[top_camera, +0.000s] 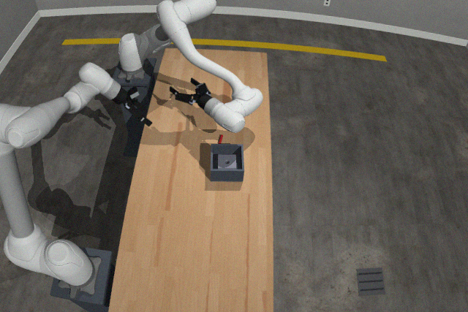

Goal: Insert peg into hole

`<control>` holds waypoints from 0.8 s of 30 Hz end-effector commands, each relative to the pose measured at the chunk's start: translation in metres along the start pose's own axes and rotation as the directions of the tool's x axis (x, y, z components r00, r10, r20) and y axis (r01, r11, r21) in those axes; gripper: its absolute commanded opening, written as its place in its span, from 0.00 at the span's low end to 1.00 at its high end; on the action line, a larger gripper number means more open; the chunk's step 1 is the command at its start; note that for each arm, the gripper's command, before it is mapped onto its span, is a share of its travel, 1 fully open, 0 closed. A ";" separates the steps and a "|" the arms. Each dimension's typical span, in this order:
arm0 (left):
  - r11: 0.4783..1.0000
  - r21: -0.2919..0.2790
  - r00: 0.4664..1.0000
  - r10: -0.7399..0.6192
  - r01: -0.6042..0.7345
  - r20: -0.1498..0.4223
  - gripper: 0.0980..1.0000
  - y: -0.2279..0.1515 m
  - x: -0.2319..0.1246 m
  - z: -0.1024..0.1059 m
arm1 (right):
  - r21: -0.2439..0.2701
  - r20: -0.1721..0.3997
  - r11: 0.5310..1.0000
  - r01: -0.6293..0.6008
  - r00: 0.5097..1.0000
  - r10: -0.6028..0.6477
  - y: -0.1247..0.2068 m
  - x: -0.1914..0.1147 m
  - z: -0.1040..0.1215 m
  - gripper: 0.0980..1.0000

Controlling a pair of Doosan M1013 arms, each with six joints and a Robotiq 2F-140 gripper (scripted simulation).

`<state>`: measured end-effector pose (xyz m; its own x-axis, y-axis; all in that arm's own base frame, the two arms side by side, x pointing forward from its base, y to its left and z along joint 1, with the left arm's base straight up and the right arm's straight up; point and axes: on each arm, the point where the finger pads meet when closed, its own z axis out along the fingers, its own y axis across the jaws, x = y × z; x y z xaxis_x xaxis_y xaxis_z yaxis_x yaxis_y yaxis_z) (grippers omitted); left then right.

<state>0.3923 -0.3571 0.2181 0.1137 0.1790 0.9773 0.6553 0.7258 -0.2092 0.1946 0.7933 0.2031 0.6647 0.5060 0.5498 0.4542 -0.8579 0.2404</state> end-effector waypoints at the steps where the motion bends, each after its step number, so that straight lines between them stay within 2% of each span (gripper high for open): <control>1: 1.000 0.000 1.000 0.000 0.000 0.001 1.00 0.000 0.001 0.000 | 0.001 -0.001 1.000 -0.001 1.000 0.001 0.000 0.001 -0.001 1.00; 19: 1.000 0.000 1.000 0.000 0.000 0.002 1.00 0.000 0.001 0.000 | 0.001 0.000 1.000 0.000 1.000 0.000 0.000 0.001 -0.001 1.00; 24: 1.000 0.003 0.999 0.027 -0.027 0.017 1.00 0.004 0.001 0.001 | -0.009 0.019 1.000 0.025 1.000 -0.024 0.006 -0.009 0.001 1.00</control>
<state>0.3931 -0.3561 0.2180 0.1160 0.1909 0.9747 0.6530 0.7248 -0.2197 0.1936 0.7897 0.2011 0.6645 0.5148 0.5417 0.4583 -0.8533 0.2487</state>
